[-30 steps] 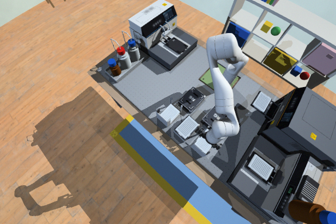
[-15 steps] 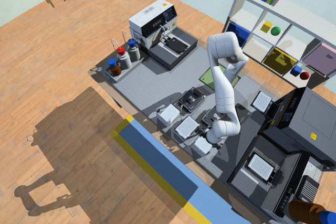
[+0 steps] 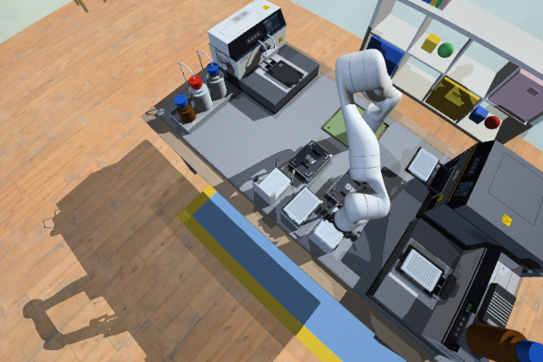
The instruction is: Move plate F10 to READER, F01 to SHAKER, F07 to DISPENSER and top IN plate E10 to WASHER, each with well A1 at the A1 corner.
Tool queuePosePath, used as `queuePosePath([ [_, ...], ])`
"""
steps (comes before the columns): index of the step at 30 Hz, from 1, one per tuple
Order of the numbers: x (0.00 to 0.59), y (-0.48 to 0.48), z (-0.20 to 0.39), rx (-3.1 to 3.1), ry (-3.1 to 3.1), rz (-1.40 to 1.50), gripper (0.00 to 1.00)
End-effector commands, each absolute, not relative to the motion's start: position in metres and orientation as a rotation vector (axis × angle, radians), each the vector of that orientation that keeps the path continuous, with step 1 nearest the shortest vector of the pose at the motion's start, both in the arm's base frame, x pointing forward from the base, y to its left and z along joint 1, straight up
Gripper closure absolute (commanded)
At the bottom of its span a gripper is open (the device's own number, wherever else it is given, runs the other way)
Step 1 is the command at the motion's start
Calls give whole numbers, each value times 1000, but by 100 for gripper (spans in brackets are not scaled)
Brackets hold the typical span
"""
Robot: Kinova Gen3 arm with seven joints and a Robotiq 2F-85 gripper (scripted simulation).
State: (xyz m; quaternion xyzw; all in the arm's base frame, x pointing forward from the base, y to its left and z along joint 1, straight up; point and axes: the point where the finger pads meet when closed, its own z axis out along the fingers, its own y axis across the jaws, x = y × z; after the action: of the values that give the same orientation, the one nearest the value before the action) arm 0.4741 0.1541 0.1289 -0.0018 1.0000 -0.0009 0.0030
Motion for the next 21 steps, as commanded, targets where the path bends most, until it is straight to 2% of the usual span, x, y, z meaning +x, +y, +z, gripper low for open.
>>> queuePosePath([
  [1, 475, 154, 132, -5, 3133, -2, 6],
  [21, 474, 154, 144, -5, 3133, -2, 6],
])
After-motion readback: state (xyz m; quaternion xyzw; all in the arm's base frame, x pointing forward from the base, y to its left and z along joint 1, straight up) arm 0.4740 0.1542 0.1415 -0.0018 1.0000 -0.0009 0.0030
